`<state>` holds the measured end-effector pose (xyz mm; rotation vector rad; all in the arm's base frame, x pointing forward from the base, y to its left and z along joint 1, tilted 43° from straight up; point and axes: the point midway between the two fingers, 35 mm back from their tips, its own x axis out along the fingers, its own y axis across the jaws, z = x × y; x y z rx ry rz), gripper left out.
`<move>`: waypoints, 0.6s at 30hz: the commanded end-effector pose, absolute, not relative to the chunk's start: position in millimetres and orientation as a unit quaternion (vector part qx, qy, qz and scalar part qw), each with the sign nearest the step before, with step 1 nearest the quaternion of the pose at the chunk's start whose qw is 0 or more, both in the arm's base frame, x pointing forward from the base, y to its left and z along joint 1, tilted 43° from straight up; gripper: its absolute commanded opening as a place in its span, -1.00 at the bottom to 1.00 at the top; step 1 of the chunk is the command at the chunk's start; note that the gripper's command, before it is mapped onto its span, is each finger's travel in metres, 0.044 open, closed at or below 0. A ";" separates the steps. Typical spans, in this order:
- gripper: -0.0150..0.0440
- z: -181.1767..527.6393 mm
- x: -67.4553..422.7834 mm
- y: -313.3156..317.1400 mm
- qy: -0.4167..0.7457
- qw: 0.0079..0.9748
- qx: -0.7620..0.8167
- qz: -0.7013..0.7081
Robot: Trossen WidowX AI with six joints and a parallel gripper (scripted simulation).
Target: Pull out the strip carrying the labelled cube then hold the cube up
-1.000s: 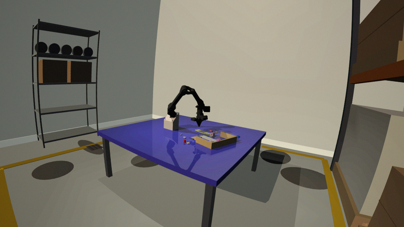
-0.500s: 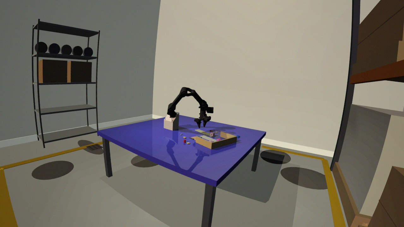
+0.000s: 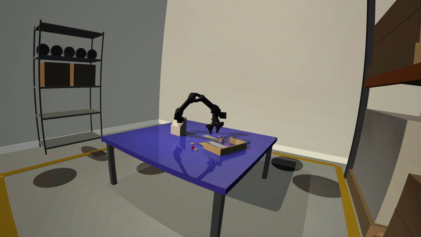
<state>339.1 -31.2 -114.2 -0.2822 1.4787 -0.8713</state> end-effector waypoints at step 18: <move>1.00 -88.8 410.4 -58.2 0.647 0.647 -0.127 -0.383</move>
